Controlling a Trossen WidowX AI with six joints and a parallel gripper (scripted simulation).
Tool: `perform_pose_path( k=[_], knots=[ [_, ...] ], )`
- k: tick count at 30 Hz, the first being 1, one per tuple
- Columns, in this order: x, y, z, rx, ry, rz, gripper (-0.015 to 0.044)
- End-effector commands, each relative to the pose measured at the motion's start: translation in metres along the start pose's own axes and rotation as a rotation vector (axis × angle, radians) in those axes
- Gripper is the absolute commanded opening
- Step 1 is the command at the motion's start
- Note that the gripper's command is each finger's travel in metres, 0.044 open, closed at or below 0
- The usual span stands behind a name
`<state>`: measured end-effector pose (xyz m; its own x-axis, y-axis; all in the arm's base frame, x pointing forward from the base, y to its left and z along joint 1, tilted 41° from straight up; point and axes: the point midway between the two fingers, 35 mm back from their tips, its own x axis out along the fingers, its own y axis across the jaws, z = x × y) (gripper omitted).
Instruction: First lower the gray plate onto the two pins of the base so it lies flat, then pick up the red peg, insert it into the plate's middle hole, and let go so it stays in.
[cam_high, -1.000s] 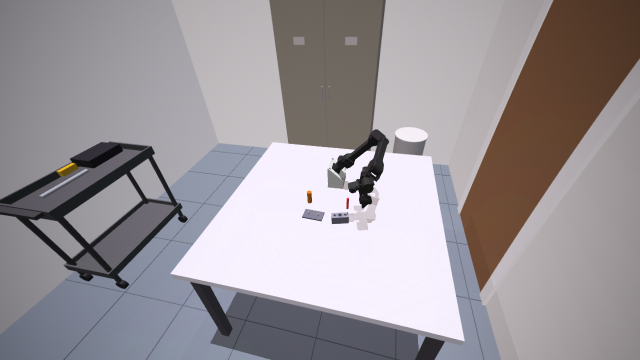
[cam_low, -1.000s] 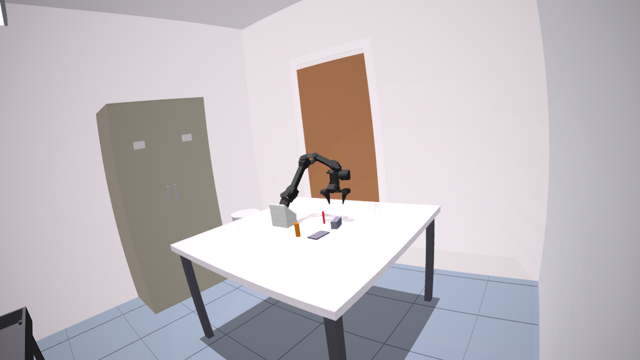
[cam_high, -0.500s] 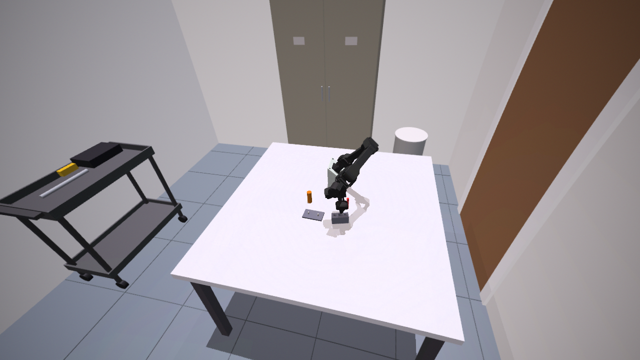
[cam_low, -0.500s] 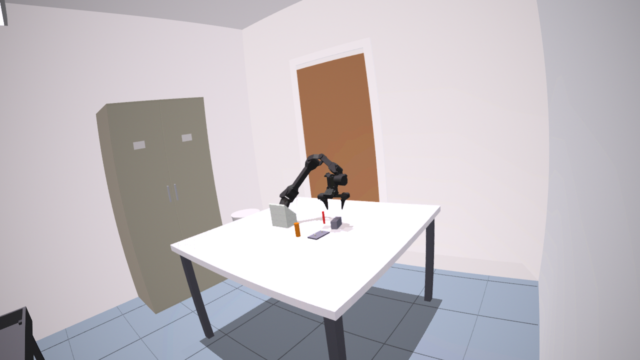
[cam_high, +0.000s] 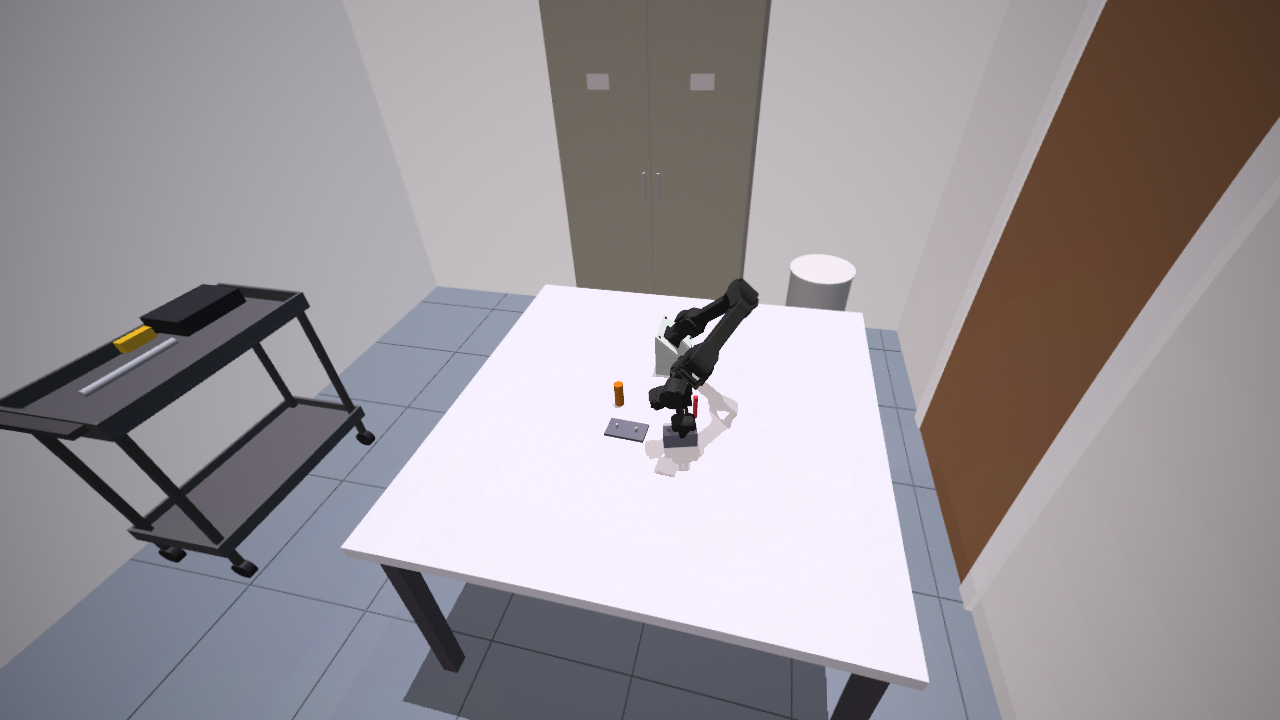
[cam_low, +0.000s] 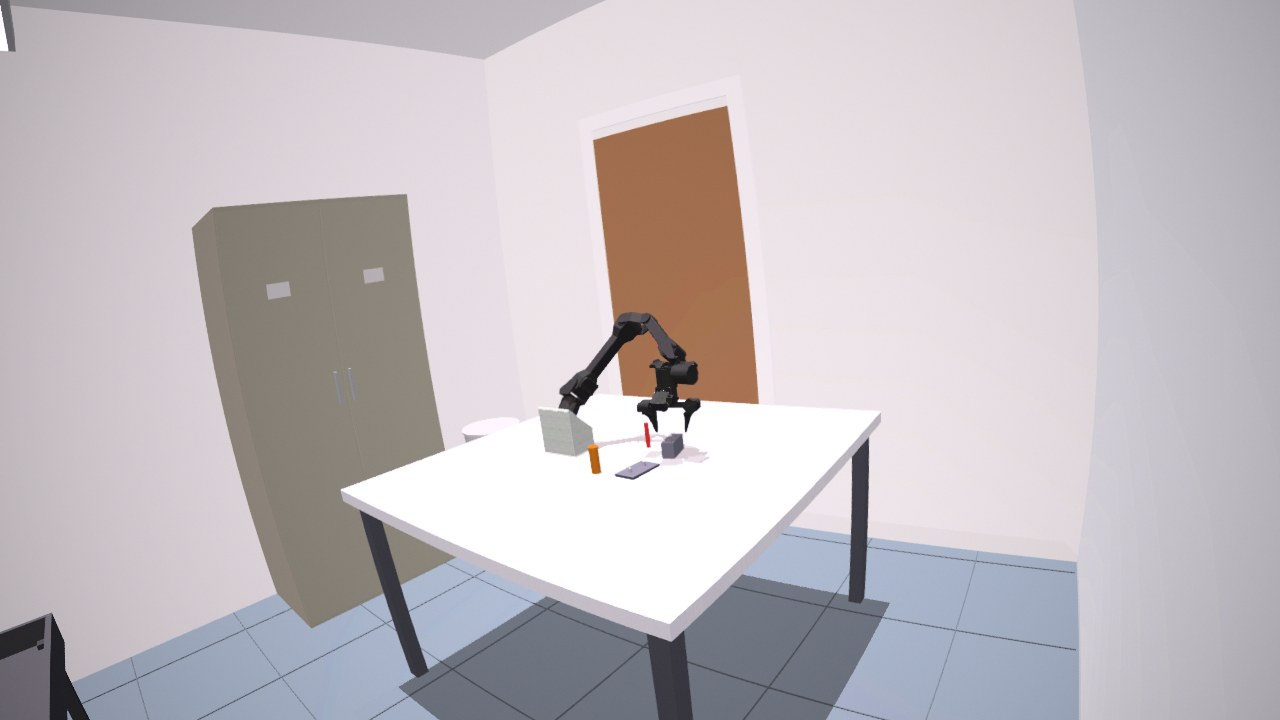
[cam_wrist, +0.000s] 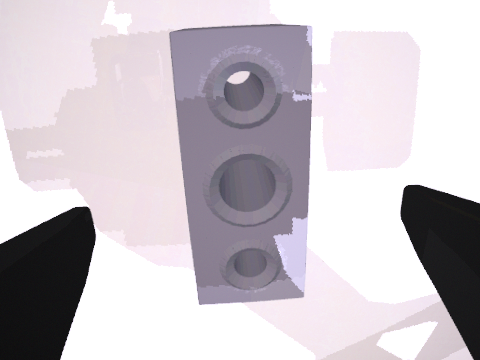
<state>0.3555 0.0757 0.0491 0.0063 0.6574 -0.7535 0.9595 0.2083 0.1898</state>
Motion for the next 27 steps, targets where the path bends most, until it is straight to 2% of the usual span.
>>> perform_pose_path(
  k=[1, 27],
  knots=[
    [0.005, 0.0, 0.001, 0.006, 0.003, 0.003, 0.044],
    [0.047, 0.0, 0.0, 0.006, 0.004, 0.004, 0.044]
  ],
)
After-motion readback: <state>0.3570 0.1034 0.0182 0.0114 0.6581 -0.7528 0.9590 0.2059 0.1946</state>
